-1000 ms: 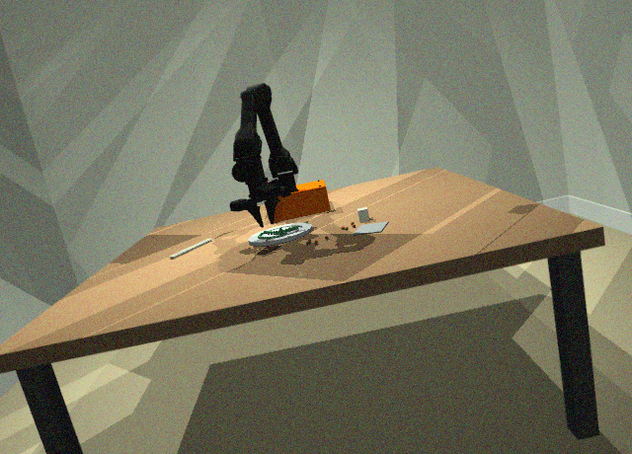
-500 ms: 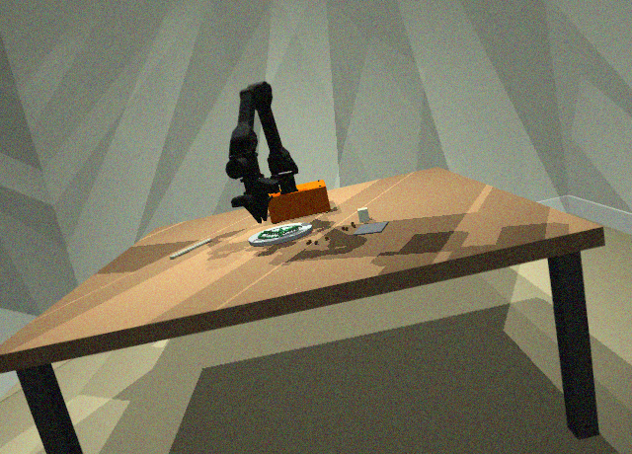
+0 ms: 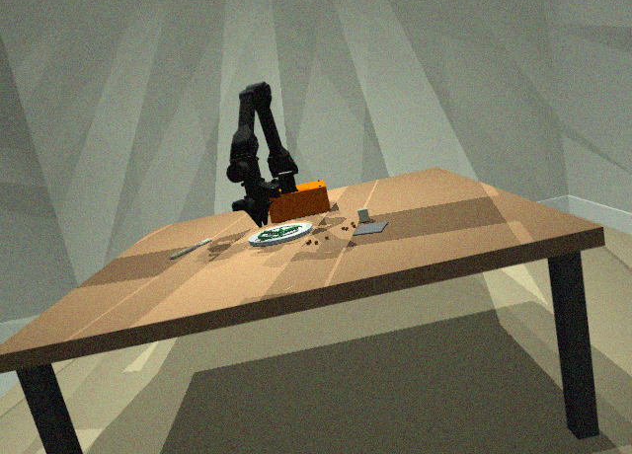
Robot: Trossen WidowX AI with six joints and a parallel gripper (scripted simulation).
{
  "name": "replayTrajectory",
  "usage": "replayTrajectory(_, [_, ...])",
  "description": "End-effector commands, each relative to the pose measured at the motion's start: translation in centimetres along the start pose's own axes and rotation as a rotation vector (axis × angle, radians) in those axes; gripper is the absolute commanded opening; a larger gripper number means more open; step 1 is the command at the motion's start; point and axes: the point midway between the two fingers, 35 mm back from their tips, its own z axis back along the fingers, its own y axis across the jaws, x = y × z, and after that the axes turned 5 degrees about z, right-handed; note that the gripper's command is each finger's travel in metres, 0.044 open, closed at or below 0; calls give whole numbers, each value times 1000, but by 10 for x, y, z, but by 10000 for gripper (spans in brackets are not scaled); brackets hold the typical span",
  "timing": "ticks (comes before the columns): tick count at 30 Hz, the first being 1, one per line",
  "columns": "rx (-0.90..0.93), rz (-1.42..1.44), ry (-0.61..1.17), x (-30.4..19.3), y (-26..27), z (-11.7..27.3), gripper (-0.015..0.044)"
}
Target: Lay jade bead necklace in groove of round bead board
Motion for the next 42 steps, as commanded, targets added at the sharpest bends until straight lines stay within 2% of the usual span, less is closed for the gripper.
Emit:
replayTrajectory(1, [13, 3, 3, -1, 3, -8, 120])
replayTrajectory(15, [19, 6, 5, -1, 5, -23, 120])
replayTrajectory(20, [14, 1, 2, -1, 4, -21, 0])
replayTrajectory(42, [14, 1, 2, -1, 4, -21, 0])
